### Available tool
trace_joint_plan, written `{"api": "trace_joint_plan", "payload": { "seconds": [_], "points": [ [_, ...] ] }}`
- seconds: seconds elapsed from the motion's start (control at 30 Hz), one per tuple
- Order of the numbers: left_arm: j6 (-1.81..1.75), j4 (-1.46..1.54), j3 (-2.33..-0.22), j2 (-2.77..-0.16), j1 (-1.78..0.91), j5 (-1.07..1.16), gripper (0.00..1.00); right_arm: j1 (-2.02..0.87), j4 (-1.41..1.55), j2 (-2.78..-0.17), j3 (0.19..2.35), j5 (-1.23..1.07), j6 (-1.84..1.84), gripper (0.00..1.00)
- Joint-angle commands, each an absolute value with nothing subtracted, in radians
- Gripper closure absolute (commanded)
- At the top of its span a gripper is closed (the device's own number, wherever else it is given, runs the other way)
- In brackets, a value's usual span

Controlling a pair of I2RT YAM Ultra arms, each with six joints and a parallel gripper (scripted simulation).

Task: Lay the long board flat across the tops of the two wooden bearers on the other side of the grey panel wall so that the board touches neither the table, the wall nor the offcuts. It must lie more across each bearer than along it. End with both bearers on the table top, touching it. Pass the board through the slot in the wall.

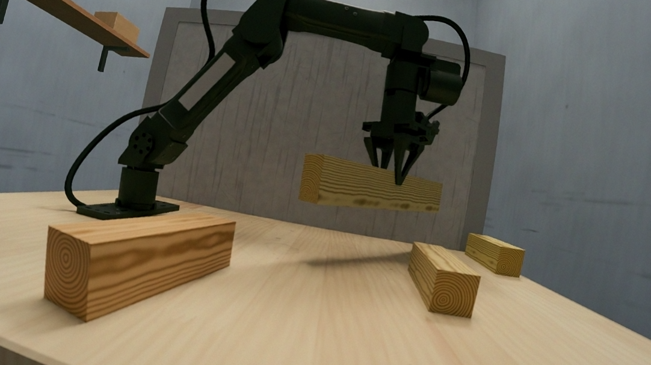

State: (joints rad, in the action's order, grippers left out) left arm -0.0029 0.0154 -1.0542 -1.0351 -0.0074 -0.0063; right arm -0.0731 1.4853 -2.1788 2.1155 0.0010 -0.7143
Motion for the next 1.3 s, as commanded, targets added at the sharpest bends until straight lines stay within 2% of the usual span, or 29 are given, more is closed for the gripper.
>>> {"api": "trace_joint_plan", "payload": {
  "seconds": [0.0,0.27,0.5,0.87,1.27],
  "points": [
    [-0.013,0.026,-1.094,-0.998,-0.004,-0.015,0.0,-0.055,1.427,-2.128,2.092,0.017,-0.991,1.0],
    [-0.013,0.026,-1.094,-0.998,-0.004,-0.015,0.0,-0.031,1.365,-2.111,1.995,0.015,-1.257,1.0],
    [-0.013,0.026,-1.094,-0.998,-0.004,-0.015,0.0,-0.005,1.265,-2.079,1.866,0.018,-1.659,1.0],
    [-0.013,0.026,-1.094,-0.998,-0.004,-0.015,0.0,0.004,1.221,-2.019,1.794,-0.019,-1.589,1.0],
    [-0.013,0.026,-1.094,-0.998,-0.004,-0.015,0.0,0.011,0.935,-1.748,1.49,-0.013,-1.567,1.0]
  ]
}}
